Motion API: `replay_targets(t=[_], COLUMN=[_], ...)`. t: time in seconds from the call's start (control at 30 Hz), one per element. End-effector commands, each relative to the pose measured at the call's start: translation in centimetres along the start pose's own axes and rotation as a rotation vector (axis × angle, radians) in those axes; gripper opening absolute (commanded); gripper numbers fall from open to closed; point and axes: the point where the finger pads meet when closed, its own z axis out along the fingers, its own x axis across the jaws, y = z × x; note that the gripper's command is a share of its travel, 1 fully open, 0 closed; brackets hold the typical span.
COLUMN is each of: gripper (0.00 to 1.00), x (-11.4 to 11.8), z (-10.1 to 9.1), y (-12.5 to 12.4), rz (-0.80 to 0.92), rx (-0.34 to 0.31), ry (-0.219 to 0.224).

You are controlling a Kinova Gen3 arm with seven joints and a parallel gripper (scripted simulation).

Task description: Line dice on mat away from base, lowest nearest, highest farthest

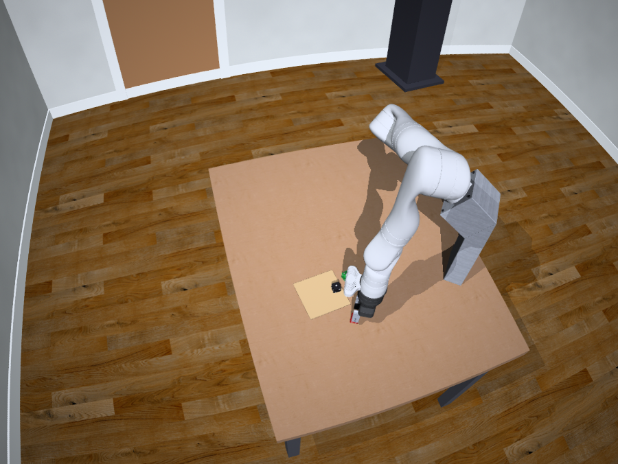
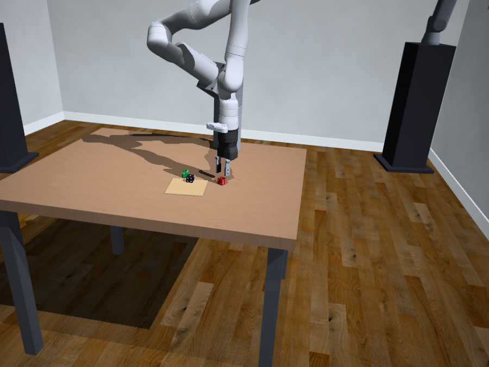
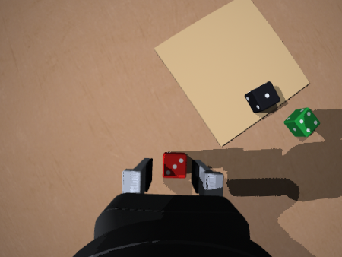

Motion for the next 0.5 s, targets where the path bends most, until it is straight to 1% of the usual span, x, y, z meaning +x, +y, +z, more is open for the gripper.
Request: replay_targets(t=[0.0, 0.47], gripper=[0.79, 0.79], x=[0.27, 0.27], z=[0.48, 1.02], y=[-0.05, -0.06], rz=[-0.004, -0.004], rx=[0.004, 0.004], ry=[0.006, 0.006])
